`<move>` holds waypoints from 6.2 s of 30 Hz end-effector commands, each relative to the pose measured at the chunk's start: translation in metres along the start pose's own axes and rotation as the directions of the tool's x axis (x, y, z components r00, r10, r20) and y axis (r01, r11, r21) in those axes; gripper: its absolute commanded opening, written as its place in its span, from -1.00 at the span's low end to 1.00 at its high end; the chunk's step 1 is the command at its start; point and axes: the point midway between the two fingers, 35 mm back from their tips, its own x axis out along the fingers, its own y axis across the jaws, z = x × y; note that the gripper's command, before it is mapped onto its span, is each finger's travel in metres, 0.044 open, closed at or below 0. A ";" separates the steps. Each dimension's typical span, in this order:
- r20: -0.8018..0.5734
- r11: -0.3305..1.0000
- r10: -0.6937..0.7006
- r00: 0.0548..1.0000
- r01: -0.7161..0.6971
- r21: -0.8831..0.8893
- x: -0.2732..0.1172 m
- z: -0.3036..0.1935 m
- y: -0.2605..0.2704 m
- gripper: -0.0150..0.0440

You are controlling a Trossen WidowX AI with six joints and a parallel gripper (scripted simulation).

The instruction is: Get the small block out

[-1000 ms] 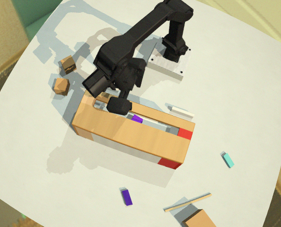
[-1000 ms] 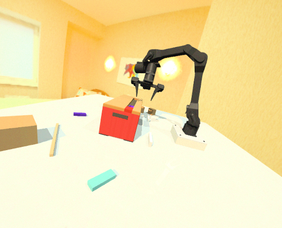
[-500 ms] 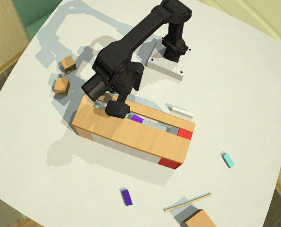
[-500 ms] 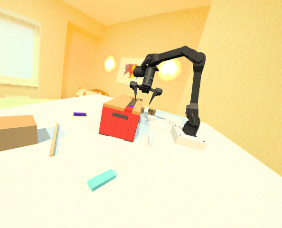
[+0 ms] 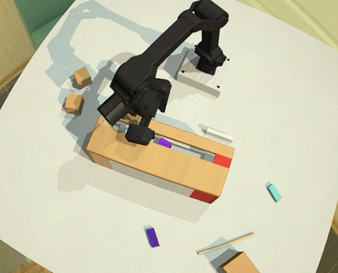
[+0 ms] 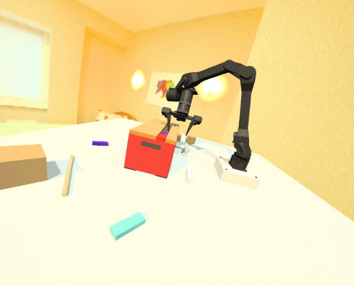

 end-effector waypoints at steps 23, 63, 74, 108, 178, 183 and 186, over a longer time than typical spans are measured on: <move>-0.001 1.000 -0.002 1.000 0.002 0.000 0.024 -0.003 -0.002 0.86; -0.006 1.000 -0.002 1.000 0.002 0.000 0.039 -0.045 -0.003 0.86; -0.007 1.000 -0.002 1.000 0.002 0.000 0.043 -0.055 -0.003 0.86; -0.008 1.000 -0.002 1.000 0.002 0.000 0.047 -0.066 -0.004 0.86; -0.015 1.000 -0.001 1.000 0.001 0.000 0.069 -0.133 -0.004 0.86; -0.016 1.000 -0.001 1.000 0.001 0.000 0.071 -0.138 -0.004 0.86; -0.016 1.000 -0.001 1.000 0.001 0.000 0.072 -0.141 -0.004 0.86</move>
